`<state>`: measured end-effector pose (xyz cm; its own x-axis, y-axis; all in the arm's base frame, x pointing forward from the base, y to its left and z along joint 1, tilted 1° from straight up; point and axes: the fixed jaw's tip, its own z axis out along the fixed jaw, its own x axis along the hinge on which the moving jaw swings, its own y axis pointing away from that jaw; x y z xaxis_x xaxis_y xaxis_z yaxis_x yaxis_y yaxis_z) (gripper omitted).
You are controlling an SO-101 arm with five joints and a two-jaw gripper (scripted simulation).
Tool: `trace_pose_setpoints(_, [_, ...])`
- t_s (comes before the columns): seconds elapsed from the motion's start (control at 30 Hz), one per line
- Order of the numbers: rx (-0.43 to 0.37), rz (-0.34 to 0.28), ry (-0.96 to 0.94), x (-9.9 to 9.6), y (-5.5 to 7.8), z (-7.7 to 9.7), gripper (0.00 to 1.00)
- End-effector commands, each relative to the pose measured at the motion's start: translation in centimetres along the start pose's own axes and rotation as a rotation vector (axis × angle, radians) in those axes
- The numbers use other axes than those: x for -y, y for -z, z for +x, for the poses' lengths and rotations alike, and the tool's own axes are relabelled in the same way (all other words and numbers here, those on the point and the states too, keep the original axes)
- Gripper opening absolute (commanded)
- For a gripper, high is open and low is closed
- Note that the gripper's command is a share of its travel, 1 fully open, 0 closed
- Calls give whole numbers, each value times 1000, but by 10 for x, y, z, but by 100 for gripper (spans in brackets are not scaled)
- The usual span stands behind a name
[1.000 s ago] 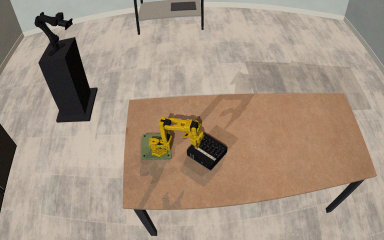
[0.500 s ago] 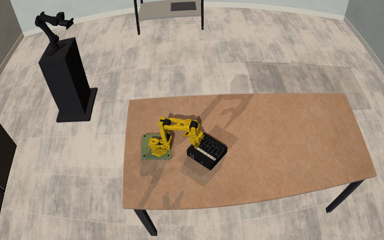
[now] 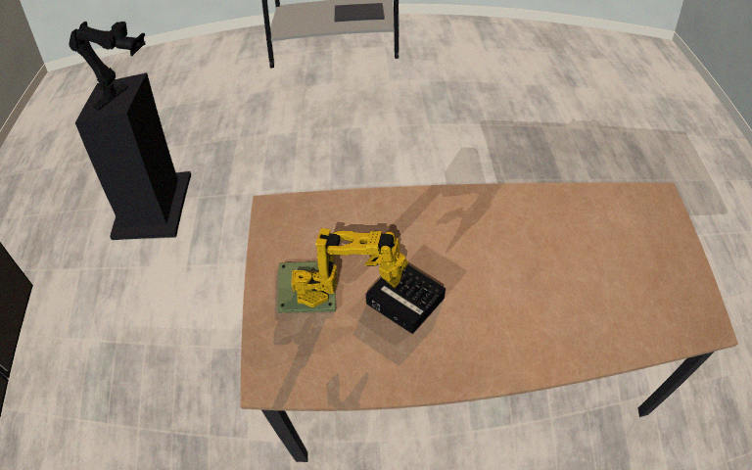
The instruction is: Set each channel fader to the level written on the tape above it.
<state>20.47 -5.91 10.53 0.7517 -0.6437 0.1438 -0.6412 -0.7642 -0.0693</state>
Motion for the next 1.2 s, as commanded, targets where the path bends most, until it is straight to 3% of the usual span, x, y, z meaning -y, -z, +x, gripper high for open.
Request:
trace_pose_setpoints(0.0, [-23, 24, 6, 23, -6, 17, 0])
trace_pose_setpoints(0.1, [-32, 33, 8, 30, -8, 21, 0])
trace_pose_setpoints(0.3, [-82, 86, 15, 65, -22, 36, 0])
trace_pose_setpoints(0.43, [-99, 108, 18, 78, -28, 39, 0])
trace_pose_setpoints(1.17, [-103, 114, 19, 82, -30, 40, 0])
